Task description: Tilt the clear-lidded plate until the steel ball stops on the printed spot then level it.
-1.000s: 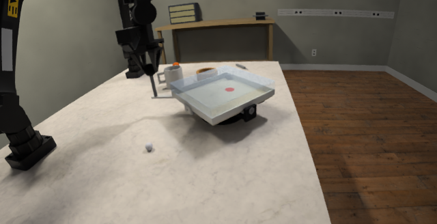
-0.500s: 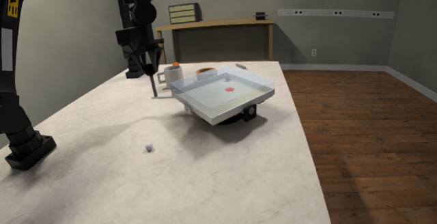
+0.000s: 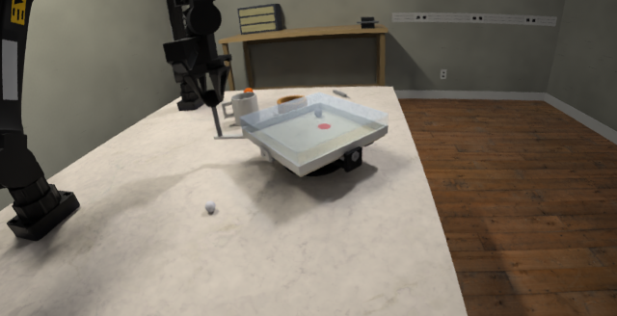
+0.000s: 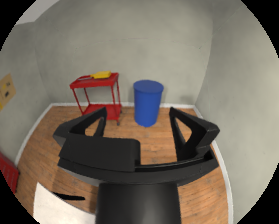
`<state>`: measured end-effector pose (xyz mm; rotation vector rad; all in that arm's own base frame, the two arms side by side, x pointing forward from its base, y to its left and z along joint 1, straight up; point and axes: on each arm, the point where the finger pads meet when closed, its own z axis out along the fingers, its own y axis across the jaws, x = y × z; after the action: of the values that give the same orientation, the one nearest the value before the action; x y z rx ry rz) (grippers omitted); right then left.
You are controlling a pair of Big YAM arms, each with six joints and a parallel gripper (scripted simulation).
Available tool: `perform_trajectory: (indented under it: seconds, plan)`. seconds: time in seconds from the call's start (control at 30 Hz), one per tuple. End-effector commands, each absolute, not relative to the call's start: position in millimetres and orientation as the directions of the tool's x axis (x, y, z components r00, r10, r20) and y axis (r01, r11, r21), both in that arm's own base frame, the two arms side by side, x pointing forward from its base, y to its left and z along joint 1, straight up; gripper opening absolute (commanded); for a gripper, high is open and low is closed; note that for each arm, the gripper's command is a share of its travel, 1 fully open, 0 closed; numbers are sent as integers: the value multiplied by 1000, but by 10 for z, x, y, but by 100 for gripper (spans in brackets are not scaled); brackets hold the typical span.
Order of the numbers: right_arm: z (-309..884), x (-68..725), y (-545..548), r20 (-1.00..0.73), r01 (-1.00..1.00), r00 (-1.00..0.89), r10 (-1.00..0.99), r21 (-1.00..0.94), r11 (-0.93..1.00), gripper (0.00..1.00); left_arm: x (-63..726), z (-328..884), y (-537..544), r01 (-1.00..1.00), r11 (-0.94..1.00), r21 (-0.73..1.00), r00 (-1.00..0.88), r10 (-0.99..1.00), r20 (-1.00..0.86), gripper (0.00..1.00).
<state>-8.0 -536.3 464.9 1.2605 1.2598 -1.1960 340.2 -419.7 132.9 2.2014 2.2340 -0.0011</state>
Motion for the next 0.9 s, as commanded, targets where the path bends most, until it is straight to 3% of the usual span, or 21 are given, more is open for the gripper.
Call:
perform_trajectory:
  seconds: [0.0, 0.87]
  plan:
    - [5005, -153, -5447, -1000, 1000, 0, 0, 0, -27, 100, 3471, 1500, -4056, 1000, 14, 11, -14, 1000, -13, 0]
    - [5005, -153, -5447, -1000, 1000, 0, 0, 0, -27, 100, 3589, 1711, -4188, 999, 15, 45, -13, 999, -52, 0]
